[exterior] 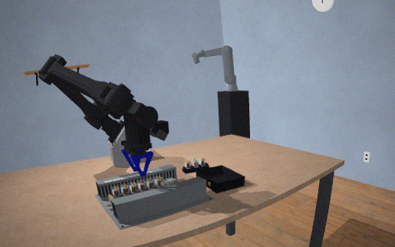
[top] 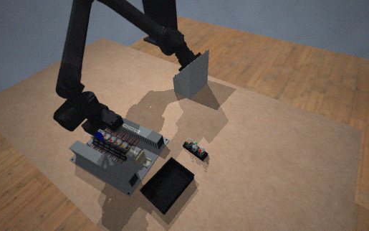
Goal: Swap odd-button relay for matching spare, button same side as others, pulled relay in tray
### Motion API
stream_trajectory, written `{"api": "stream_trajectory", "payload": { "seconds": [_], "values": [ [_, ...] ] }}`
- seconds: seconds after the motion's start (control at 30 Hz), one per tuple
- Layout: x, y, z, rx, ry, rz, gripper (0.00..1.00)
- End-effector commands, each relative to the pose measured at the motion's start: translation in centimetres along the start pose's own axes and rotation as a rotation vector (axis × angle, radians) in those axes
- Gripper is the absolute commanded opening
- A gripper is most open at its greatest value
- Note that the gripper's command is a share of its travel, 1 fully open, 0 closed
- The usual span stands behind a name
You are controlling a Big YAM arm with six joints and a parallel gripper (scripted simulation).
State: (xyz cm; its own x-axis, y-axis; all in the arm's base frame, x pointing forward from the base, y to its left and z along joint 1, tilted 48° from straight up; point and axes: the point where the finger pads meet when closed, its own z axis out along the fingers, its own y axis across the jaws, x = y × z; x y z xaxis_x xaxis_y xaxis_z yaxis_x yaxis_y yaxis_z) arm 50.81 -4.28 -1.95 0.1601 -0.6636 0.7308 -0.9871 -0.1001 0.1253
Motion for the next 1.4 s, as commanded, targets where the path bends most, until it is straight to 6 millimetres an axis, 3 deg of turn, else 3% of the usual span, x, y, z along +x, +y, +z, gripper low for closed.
{"api": "stream_trajectory", "payload": {
  "seconds": [0.0,0.23,0.67,1.37],
  "values": [
    [-0.3,0.2,1.8,-0.007,0.001,-0.018,0.59],
    [-0.5,0.3,2.5,-0.006,0.002,-0.022,0.59],
    [-0.5,-0.5,0.3,0.041,0.004,-0.015,0.59],
    [0.3,-0.4,1.0,0.029,0.001,0.003,0.59]
  ]
}}
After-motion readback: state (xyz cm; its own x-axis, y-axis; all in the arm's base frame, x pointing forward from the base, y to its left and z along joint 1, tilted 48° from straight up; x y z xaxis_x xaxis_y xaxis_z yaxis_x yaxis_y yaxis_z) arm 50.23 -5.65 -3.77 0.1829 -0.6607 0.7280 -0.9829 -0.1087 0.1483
